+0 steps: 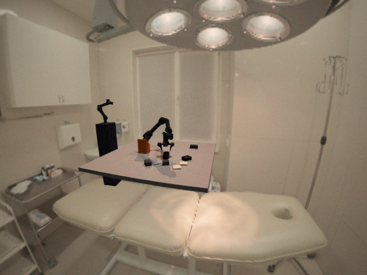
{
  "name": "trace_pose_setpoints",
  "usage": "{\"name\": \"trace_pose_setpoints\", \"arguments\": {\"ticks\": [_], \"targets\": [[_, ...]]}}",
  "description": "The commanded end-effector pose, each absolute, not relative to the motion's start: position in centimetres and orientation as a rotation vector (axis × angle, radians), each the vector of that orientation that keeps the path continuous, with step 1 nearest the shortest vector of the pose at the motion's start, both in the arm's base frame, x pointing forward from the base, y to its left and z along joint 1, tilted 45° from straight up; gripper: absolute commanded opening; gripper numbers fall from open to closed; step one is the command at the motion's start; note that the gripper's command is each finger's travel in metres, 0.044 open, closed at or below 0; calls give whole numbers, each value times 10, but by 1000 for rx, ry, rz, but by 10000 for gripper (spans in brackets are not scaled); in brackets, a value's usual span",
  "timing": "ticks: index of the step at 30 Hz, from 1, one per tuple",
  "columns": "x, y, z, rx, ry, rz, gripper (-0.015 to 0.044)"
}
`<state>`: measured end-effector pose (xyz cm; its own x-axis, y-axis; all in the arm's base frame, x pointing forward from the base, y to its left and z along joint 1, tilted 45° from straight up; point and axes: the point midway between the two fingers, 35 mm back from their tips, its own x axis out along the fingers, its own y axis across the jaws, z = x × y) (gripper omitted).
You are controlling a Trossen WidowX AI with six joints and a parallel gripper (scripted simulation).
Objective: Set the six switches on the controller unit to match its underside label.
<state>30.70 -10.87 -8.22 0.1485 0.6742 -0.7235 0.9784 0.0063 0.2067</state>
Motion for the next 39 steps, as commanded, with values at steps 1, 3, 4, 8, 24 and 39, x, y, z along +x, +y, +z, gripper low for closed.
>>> {"name": "trace_pose_setpoints", "arguments": {"ticks": [1,3,4,8,24,39], "targets": [[305,-127,-66,1733,1587,-559,440],[301,-142,-49,1731,1586,-558,440],[300,-144,-47,1731,1586,-558,440],[300,-144,-47,1731,1586,-558,440],[300,-144,-47,1731,1586,-558,72],[300,-144,-47,1731,1586,-558,0]]}}
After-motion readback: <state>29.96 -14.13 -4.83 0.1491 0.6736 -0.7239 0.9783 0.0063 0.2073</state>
